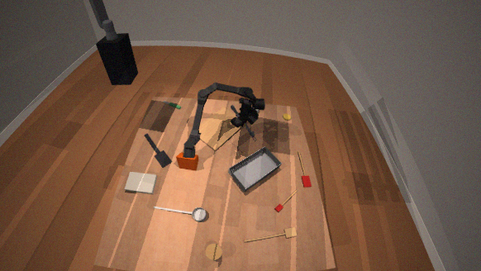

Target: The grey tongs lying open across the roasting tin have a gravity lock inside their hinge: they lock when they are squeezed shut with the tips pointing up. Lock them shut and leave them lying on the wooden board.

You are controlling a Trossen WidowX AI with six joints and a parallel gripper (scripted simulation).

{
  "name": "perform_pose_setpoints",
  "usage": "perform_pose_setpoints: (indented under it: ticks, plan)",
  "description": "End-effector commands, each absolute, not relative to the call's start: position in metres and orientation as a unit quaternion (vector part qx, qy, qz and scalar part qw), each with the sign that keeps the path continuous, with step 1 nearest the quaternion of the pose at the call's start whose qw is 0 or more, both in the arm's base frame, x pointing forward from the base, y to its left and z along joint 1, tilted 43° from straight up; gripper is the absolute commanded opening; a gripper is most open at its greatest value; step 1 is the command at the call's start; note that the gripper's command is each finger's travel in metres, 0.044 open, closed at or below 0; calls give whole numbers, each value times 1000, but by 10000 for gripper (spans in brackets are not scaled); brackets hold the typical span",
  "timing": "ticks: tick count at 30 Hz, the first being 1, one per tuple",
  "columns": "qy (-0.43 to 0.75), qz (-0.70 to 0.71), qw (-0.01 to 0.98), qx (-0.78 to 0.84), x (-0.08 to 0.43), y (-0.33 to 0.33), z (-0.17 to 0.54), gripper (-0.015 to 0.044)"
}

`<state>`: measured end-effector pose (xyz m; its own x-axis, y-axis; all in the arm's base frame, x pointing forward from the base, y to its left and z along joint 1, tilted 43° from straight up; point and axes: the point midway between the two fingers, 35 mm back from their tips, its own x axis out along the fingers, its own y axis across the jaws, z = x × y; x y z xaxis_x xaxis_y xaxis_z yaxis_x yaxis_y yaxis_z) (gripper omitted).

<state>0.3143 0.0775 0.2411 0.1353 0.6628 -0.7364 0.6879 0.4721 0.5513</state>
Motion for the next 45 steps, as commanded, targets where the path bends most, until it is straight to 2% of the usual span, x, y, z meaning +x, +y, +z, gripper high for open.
perform_pose_setpoints:
  ticks: [1,23,45]
  plan:
    - [655,47,598,460,309,83,244,-150]
    - [567,322,741,159,284,107,260,-150]
    - [367,533,742,-173,257,128,274,-150]
